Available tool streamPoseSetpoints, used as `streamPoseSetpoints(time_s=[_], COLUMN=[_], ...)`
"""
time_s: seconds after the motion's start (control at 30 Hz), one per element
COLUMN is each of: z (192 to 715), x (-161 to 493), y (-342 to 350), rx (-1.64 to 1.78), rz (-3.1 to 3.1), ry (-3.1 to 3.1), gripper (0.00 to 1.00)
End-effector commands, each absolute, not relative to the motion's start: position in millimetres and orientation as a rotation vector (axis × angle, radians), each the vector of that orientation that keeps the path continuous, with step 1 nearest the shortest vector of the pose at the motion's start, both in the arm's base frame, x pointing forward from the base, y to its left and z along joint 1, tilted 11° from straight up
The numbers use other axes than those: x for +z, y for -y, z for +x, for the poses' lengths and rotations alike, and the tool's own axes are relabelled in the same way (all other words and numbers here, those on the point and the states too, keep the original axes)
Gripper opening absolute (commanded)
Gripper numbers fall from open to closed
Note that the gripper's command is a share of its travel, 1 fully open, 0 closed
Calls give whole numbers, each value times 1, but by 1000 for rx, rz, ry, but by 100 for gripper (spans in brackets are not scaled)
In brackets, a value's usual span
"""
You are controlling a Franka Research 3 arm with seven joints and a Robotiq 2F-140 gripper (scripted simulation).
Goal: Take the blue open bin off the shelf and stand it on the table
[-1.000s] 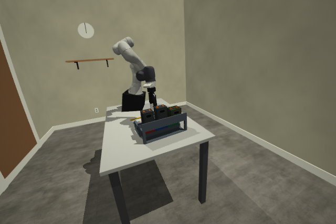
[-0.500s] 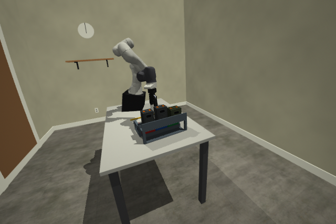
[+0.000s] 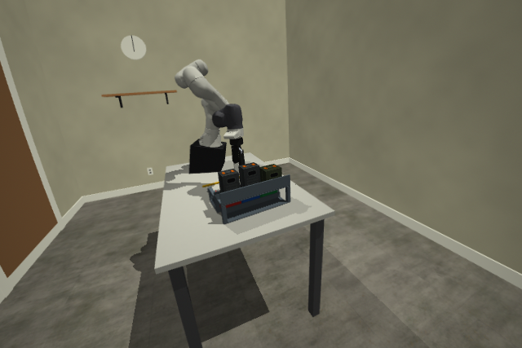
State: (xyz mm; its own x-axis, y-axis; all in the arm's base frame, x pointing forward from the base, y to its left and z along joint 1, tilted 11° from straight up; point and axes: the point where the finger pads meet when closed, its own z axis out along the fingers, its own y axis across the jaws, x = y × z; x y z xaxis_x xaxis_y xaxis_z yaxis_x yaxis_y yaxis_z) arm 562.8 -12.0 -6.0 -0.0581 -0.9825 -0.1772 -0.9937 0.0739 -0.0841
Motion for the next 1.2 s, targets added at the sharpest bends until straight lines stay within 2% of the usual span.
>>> streamPoseSetpoints(time_s=[0.0,1.17], z=[561,549], x=[-6,-4], y=[12,10], rx=[88,93], rz=[-2015,-2025], ry=[-2157,-2154], gripper=[57,57])
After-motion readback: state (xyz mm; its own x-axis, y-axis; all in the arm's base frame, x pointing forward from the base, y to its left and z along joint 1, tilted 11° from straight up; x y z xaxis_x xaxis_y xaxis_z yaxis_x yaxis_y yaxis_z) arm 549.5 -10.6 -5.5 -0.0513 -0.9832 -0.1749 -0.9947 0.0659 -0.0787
